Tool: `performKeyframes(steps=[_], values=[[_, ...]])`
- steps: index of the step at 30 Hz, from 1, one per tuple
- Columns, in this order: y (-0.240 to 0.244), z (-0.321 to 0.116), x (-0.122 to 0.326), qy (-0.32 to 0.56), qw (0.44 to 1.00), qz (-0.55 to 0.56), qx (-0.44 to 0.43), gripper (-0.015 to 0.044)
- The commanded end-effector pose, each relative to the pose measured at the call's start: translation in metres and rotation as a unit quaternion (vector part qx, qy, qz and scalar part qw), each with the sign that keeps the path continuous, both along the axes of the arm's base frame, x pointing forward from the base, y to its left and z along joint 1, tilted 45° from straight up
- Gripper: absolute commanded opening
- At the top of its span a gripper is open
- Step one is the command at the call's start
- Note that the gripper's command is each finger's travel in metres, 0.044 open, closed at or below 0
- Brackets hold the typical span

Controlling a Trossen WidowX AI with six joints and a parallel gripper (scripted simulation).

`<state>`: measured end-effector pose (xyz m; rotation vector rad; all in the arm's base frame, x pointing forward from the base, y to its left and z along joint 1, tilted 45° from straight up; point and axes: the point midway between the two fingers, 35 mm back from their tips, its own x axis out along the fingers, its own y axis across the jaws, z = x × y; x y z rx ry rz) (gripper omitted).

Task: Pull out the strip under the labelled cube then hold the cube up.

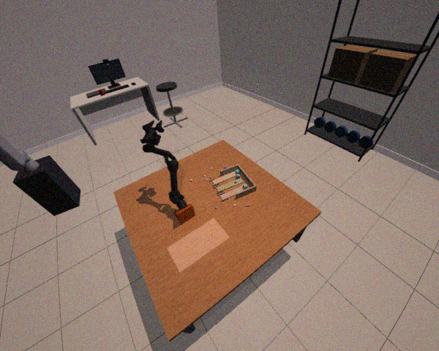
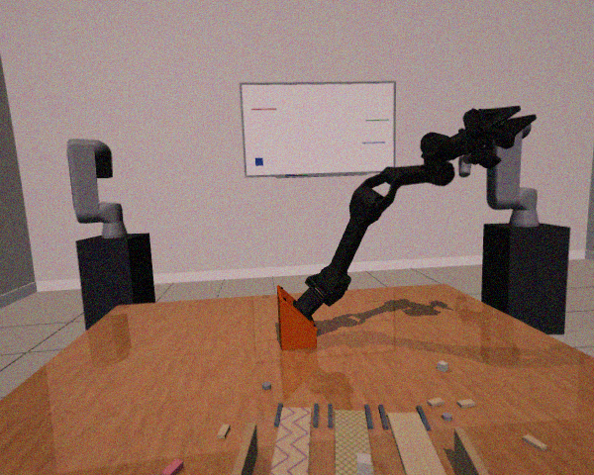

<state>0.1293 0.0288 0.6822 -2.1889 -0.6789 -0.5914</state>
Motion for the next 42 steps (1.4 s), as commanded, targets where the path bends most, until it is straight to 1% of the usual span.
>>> performKeyframes(steps=[1, 3, 8, 10, 13, 19, 24, 29, 35, 42], values=[[0.0, 0.0, -0.001, -0.002, 1.0, -0.005, -0.002, 0.04], [-0.004, 0.002, -0.006, -0.021, 0.998, -0.048, -0.02, 0.04], [0.003, 0.015, -0.042, -0.123, 0.969, -0.199, -0.084, 0.04], [0.012, 0.018, -0.056, -0.163, 0.947, -0.255, -0.112, 0.04], [0.02, 0.016, -0.06, -0.182, 0.914, -0.324, -0.161, 0.04], [0.06, 0.015, -0.083, -0.271, 0.818, -0.447, -0.239, 0.04], [0.11, 0.004, -0.088, -0.345, 0.702, -0.536, -0.317, 0.04], [0.165, -0.021, -0.072, -0.409, 0.565, -0.595, -0.399, 0.04], [0.21, -0.063, -0.023, -0.45, 0.406, -0.621, -0.497, 0.04], [0.24, -0.125, 0.049, -0.488, 0.24, -0.598, -0.589, 0.04]])
